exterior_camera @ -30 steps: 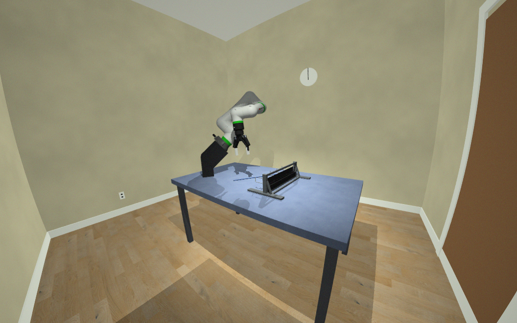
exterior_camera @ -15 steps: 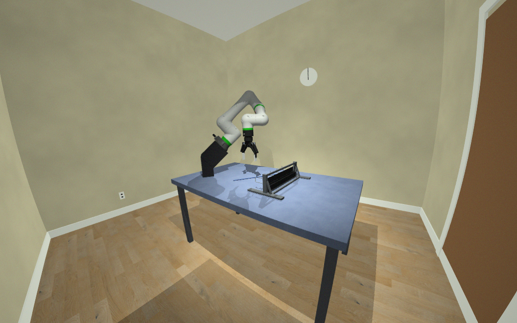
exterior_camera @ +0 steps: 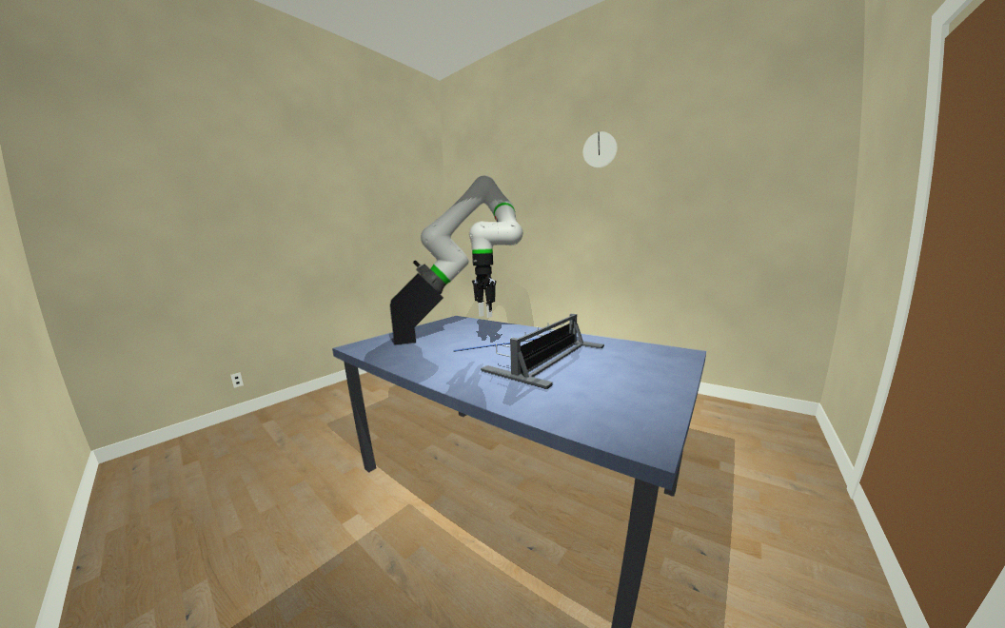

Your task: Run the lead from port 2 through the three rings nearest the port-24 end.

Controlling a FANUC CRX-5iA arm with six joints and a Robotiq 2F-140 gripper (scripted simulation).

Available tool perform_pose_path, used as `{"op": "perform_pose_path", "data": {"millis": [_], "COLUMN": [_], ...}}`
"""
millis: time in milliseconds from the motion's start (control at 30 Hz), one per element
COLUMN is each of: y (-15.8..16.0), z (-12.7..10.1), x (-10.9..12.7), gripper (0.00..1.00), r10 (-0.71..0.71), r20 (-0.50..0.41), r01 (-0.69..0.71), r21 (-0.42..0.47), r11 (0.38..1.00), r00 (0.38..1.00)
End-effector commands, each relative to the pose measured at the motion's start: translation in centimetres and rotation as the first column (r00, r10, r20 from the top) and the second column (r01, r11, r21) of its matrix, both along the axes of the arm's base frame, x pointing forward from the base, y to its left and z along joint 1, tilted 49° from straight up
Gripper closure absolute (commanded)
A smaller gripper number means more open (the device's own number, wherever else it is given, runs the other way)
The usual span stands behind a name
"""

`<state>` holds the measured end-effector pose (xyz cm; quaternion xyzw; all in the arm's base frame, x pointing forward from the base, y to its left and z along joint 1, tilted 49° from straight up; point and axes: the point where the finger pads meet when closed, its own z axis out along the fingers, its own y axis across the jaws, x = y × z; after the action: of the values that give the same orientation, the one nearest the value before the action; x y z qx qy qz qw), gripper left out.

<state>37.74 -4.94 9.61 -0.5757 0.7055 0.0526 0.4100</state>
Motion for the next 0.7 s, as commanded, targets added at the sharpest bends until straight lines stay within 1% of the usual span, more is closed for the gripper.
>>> {"op": "perform_pose_path", "data": {"millis": [0,667], "y": [-0.02,-0.03], "z": [0.01,-0.01], "x": [0.00,-0.02], "gripper": [1.00,1.00], "r10": [0.000,-0.004], "r20": [0.000,-0.003], "r01": [0.000,0.004], "r21": [0.000,0.003], "r11": [1.000,1.000], "r00": [1.000,1.000]}}
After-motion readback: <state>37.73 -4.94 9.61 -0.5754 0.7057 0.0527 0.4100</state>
